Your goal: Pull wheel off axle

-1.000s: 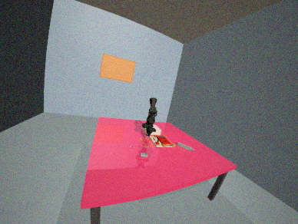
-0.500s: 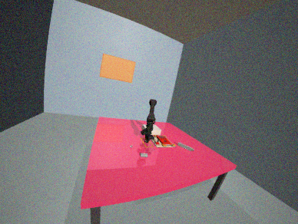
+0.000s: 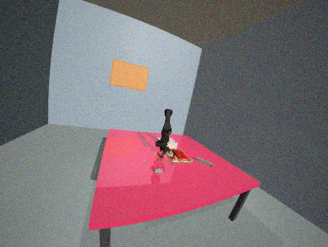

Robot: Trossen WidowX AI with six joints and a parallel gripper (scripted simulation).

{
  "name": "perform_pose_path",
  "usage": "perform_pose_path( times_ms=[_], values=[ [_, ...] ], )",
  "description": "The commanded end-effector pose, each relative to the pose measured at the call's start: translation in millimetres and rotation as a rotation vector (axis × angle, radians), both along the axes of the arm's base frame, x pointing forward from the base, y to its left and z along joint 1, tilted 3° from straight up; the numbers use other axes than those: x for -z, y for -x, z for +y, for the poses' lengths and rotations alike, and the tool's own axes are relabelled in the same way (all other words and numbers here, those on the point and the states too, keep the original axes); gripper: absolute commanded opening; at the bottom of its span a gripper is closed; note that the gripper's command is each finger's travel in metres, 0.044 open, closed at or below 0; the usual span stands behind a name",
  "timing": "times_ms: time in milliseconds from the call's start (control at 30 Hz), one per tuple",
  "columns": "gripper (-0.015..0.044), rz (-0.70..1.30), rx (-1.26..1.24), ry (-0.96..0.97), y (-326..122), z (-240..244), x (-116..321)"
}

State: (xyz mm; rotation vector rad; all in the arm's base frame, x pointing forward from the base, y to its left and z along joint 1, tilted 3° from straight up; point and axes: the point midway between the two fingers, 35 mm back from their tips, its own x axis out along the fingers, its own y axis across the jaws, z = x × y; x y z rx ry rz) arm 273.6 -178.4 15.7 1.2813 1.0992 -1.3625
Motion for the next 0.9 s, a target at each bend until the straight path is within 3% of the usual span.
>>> perform_pose_path(
  times_ms=[0, 100, 300, 467, 867],
  values=[
    [0.0300, -0.035, 0.001, 0.021, -4.2, -0.9, -34.9],
    [0.0300, -0.035, 0.001, 0.021, -4.0, -0.6, -36.7],
    [0.0440, -0.031, -0.001, 0.018, 31.6, 24.7, -58.7],
    [0.0440, -0.028, 0.001, 0.016, 69.6, 50.5, -77.6],
    [0.0440, -0.028, 0.001, 0.016, 71.1, 51.5, -78.2]
  ],
)
